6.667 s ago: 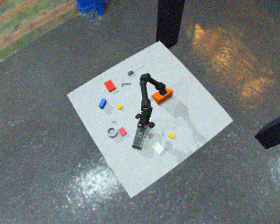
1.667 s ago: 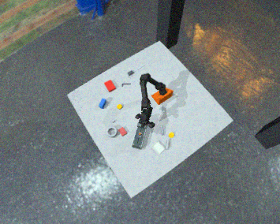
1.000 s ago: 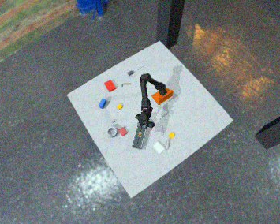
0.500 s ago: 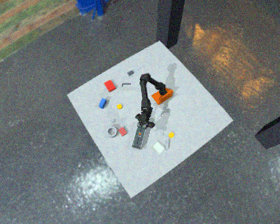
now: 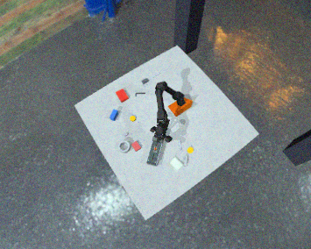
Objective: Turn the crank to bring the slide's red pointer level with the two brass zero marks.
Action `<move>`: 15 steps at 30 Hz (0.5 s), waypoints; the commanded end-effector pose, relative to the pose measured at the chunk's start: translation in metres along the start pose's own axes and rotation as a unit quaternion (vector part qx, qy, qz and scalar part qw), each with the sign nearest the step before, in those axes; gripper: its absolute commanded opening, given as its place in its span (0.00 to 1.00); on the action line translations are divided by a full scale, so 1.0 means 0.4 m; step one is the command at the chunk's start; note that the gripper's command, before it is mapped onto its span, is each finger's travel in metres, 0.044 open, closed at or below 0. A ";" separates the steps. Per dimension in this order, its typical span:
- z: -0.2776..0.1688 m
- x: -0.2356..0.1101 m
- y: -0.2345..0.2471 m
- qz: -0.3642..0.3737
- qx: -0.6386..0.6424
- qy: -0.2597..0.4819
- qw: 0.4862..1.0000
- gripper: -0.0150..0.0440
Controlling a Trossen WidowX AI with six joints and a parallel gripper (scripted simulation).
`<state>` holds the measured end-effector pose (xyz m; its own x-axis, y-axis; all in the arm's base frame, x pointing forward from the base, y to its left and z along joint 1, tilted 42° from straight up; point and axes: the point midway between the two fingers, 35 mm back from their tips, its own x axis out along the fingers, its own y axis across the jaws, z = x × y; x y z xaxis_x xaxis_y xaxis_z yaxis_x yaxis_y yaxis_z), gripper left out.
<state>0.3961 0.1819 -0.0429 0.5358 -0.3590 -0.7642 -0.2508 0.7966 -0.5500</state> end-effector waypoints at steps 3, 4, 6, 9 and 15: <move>0.000 0.000 0.000 0.000 0.000 0.000 1.000 0.25; 0.000 0.000 0.000 0.000 0.000 0.000 1.000 0.25; 0.000 0.000 0.000 0.000 0.000 0.000 1.000 0.25; 0.000 0.000 0.000 0.000 0.000 0.000 1.000 0.25; 0.000 0.000 0.000 0.000 0.000 0.000 1.000 0.43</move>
<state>0.3961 0.1820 -0.0430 0.5357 -0.3584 -0.7646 -0.2510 0.7969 -0.5494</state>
